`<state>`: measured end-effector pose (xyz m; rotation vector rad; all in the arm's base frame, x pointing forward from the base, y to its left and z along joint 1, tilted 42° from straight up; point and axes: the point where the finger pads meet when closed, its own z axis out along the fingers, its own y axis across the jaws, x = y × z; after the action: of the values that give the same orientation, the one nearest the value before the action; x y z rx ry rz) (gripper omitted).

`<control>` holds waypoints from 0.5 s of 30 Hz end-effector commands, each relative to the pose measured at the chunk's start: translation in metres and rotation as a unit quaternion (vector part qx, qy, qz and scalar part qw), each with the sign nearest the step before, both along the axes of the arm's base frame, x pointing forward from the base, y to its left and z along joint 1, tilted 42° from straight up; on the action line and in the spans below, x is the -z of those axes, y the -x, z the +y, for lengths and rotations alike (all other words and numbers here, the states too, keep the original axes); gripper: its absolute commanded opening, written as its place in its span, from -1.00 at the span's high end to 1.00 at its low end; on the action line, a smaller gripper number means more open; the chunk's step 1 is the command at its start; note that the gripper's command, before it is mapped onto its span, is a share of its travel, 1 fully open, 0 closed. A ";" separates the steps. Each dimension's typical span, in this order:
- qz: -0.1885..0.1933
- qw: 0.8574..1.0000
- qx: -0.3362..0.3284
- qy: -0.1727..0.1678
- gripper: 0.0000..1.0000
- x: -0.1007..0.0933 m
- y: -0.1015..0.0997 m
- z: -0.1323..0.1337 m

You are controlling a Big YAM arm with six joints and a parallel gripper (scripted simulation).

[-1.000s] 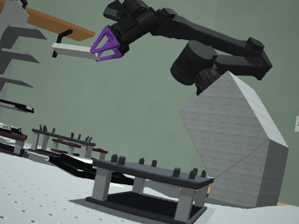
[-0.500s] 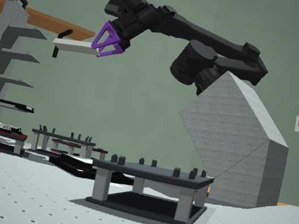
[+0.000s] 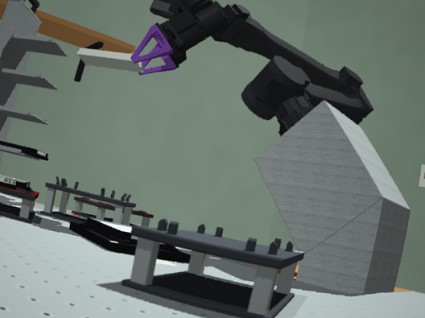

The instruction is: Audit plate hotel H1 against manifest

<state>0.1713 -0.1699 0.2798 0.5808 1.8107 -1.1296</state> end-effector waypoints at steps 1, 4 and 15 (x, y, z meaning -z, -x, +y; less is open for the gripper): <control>-0.034 0.999 -0.005 0.000 -0.72 -0.036 -0.001 0.006; -0.034 0.999 -0.005 0.000 -0.72 -0.038 -0.001 0.008; -0.033 0.999 -0.005 -0.002 -0.72 -0.043 -0.001 0.014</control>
<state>0.1723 -0.1610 0.2905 0.5770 1.8102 -1.1296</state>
